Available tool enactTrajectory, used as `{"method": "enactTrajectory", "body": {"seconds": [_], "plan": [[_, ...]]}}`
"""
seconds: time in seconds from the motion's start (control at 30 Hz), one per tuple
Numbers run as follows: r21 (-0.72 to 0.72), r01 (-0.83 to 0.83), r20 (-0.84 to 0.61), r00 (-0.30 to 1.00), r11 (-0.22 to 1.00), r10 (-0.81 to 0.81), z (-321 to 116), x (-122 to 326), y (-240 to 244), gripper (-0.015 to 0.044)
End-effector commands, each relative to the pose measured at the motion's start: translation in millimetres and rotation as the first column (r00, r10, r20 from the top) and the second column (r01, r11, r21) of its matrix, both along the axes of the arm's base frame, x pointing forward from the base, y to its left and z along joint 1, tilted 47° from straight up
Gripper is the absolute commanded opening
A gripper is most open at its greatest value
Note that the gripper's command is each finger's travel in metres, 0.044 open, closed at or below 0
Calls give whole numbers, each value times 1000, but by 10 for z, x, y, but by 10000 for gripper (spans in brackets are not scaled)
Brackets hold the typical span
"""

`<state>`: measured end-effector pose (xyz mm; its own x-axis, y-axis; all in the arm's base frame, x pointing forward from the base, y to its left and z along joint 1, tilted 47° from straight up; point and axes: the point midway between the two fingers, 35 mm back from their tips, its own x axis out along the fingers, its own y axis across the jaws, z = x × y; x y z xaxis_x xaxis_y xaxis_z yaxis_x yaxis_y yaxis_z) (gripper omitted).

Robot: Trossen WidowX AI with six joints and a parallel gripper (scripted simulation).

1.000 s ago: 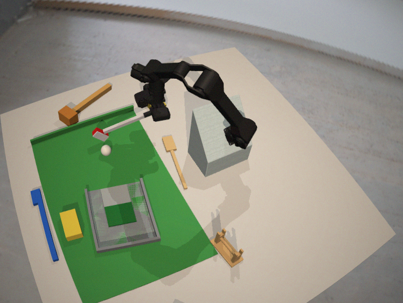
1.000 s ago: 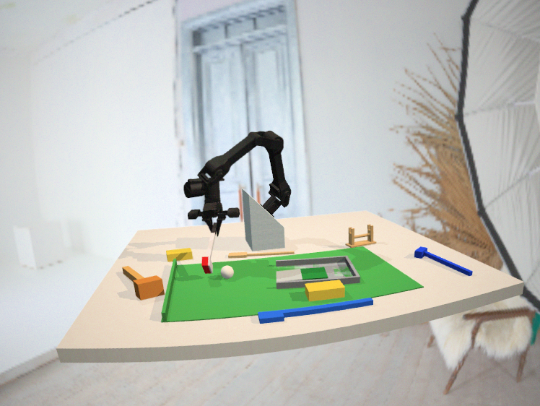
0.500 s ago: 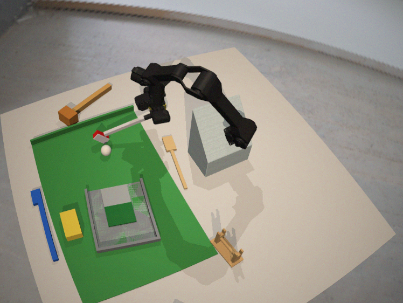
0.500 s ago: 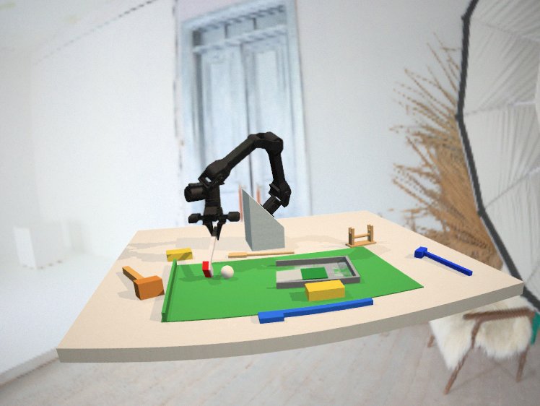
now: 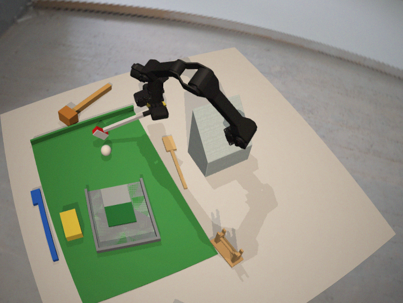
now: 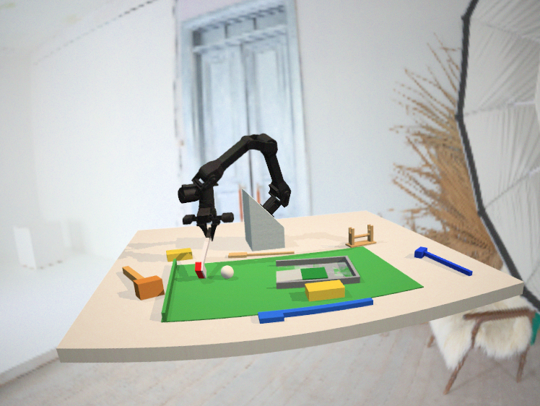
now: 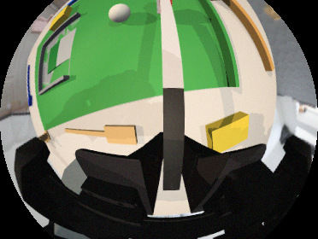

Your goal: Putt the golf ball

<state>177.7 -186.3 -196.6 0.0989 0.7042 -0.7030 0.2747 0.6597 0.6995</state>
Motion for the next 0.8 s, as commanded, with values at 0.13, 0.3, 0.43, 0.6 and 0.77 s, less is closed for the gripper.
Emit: {"method": "enactTrajectory", "body": {"seconds": [0.13,0.3,0.43,0.6,0.77], "plan": [[3,3,-1,1000,1000,-3,-30,-19,-16,0],[0,4,-1,1000,1000,-4,219,132,165,0],[2,3,2,1000,1000,-3,605,304,526,0],[11,0,5,1000,1000,0,913,369,886,0],[10,0,5,1000,1000,0,956,368,834,0]]}}
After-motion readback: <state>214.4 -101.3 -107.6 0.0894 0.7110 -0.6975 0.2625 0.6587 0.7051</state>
